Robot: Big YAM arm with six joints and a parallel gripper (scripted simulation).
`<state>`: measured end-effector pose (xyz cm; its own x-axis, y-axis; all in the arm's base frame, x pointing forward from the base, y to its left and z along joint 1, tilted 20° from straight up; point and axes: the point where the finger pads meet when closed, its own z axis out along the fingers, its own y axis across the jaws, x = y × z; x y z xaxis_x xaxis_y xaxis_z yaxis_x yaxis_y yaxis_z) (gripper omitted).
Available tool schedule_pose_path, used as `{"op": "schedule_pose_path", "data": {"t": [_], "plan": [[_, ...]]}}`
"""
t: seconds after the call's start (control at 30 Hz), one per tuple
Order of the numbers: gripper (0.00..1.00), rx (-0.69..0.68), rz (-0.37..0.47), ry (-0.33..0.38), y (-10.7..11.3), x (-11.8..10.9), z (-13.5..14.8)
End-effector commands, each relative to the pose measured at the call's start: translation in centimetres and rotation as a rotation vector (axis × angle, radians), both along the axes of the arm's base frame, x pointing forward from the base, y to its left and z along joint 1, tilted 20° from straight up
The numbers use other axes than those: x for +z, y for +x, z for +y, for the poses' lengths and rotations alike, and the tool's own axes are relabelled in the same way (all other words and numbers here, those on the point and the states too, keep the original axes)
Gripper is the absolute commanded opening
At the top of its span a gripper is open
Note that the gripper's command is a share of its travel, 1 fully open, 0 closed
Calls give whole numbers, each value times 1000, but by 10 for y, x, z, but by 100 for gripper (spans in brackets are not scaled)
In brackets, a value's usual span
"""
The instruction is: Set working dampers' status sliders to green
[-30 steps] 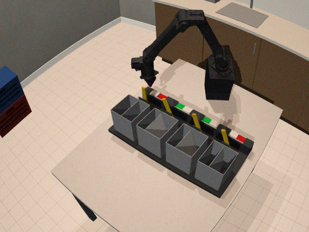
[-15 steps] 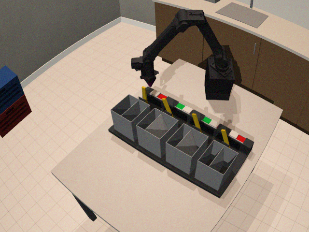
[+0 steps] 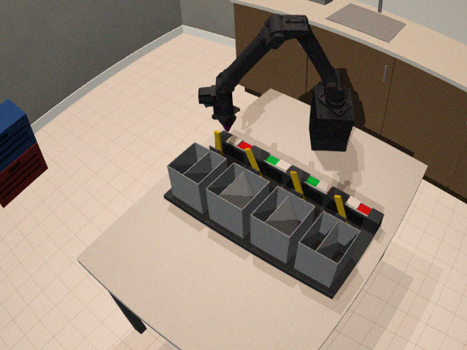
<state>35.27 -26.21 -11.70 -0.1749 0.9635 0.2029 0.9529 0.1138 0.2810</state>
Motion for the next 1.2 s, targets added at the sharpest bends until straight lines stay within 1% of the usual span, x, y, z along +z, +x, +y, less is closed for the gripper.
{"op": "schedule_pose_path", "data": {"t": [0.0,0.13,0.3,0.37,0.47,0.53,0.57,0.6,0.7,0.73,0.83,0.9,1.03,1.1,1.13,1.17], "plan": [[0,2,-40,-38,16,11,-17],[0,4,-23,-21,15,0,-10],[0,-2,-35,-32,19,4,-13],[0,-5,-26,-23,17,-3,-11],[0,1,-24,-21,19,-6,-8],[0,1,-24,-21,19,-6,-8],[0,-6,-50,-47,22,11,-18],[0,-8,-54,-50,24,10,-18],[0,-2,-22,-19,17,-9,-6],[0,-1,-19,-16,16,-11,-5],[0,-3,-22,-19,17,-12,-6],[0,-5,-36,-32,21,-6,-10],[0,0,-22,-19,20,-16,-5],[0,0,-22,-19,20,-16,-5],[0,-10,-37,-34,21,-4,-13],[0,-11,-39,-36,21,-5,-14]]}}
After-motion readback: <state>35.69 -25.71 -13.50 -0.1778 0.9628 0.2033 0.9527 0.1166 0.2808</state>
